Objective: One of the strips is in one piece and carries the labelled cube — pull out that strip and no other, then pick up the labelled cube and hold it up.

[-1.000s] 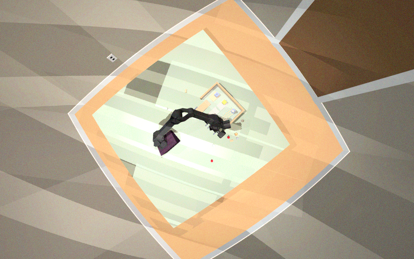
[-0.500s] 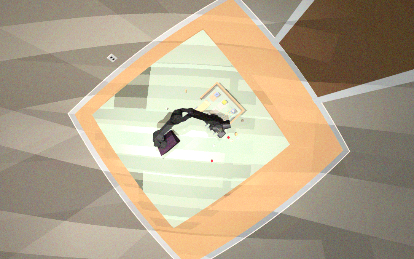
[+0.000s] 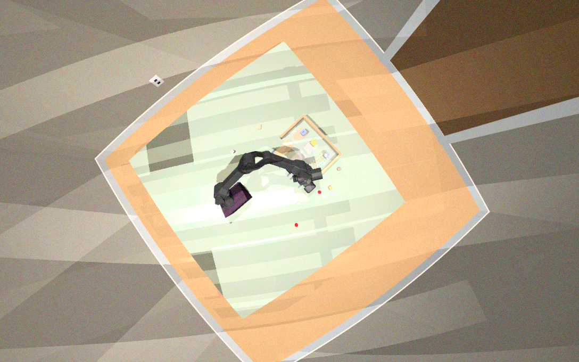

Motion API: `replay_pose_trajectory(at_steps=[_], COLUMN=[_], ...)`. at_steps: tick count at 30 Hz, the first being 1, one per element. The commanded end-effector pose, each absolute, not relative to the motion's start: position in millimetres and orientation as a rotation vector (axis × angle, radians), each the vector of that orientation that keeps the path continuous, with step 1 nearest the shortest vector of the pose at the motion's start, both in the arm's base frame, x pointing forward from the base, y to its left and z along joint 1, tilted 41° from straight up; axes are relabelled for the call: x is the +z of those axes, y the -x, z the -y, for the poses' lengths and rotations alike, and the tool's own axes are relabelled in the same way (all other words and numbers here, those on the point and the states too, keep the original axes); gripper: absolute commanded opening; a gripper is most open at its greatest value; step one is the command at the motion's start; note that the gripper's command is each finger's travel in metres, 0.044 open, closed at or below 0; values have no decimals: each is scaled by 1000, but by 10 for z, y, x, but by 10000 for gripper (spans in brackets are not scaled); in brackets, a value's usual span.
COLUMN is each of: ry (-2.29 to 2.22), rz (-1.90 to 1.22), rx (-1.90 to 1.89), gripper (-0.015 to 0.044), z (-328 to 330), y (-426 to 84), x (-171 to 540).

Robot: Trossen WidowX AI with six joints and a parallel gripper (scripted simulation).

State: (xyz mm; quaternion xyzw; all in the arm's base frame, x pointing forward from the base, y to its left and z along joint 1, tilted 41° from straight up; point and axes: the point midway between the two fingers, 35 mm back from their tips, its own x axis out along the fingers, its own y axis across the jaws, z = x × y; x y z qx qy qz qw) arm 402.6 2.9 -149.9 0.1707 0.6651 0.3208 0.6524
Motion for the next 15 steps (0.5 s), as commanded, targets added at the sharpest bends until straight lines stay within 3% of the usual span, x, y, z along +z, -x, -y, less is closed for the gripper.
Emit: replay_pose_trajectory(at_steps=[1,15], ry=[-389,-389], rz=[-1506,-1508], rx=[727,726], gripper=[0,0], z=[-42,5], y=[-4026,-3816], x=[-1511,-1534])
